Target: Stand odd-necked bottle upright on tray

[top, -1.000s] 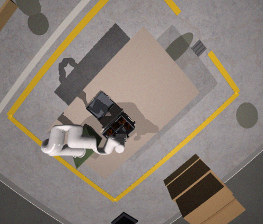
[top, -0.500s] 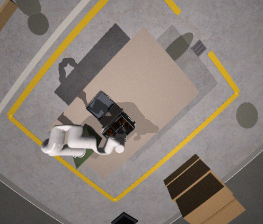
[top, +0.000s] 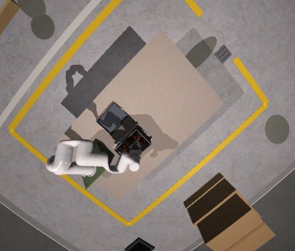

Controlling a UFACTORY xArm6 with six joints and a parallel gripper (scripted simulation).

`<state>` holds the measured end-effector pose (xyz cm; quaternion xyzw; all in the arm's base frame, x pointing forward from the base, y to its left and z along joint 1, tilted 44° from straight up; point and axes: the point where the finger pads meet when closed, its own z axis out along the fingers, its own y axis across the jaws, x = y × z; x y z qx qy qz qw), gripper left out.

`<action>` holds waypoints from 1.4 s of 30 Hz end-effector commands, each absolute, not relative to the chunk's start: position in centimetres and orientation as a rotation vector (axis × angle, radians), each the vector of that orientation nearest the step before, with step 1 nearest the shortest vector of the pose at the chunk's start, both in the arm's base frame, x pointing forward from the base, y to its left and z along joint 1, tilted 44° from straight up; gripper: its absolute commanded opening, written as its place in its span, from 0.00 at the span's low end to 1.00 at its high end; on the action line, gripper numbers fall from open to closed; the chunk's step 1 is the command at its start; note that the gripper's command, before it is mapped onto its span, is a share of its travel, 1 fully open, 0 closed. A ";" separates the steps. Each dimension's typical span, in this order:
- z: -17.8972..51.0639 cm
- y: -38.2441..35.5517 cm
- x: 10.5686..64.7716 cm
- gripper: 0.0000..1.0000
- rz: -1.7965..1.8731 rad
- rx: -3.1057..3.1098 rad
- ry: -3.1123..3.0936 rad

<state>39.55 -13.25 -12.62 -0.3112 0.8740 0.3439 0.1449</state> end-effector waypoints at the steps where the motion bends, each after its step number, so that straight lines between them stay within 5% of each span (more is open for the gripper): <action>1: -12.5 -13.4 39.7 0.00 0.985 -0.896 2.518; 20: -12.5 -13.4 39.7 0.00 0.985 -0.896 2.518; 21: -12.5 -13.4 39.7 0.65 0.985 -0.896 2.518; 42: -12.5 -13.4 39.7 0.65 0.985 -0.896 2.518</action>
